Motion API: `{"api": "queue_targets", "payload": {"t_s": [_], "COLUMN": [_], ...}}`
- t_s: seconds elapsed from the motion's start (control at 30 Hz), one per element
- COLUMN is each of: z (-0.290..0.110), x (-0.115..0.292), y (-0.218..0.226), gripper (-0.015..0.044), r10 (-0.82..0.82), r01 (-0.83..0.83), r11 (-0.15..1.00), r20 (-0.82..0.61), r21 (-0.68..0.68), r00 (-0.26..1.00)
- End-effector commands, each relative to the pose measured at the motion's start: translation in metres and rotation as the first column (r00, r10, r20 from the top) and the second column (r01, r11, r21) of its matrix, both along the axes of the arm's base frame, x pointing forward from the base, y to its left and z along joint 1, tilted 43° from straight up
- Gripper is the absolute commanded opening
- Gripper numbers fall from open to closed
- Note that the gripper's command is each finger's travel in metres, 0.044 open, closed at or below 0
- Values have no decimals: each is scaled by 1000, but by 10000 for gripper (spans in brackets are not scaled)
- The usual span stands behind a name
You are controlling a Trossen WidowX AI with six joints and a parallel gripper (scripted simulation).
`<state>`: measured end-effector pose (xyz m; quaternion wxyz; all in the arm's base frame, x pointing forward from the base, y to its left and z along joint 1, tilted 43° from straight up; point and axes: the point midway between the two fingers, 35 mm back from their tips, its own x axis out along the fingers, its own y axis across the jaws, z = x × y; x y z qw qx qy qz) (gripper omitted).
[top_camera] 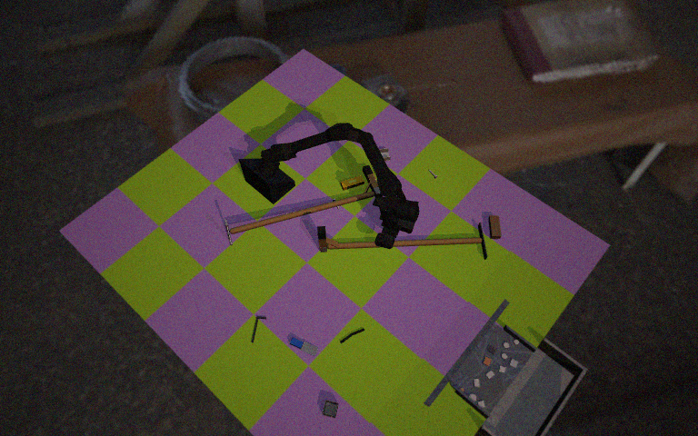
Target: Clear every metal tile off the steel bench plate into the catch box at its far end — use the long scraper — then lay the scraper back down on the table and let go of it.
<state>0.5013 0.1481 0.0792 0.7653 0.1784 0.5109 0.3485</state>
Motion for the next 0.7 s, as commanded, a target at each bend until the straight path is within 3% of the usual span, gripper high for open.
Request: {"api": "queue_targets", "payload": {"t_s": [0.0, 0.67], "z": [-4, -13], "x": [2, 17], "y": [-1, -11], "gripper": [0, 0], "r10": [6, 6], "r01": [-6, -6], "r11": [1000, 1000], "r20": [-3, -2], "r21": [2, 1], "r00": [1000, 1000]}}
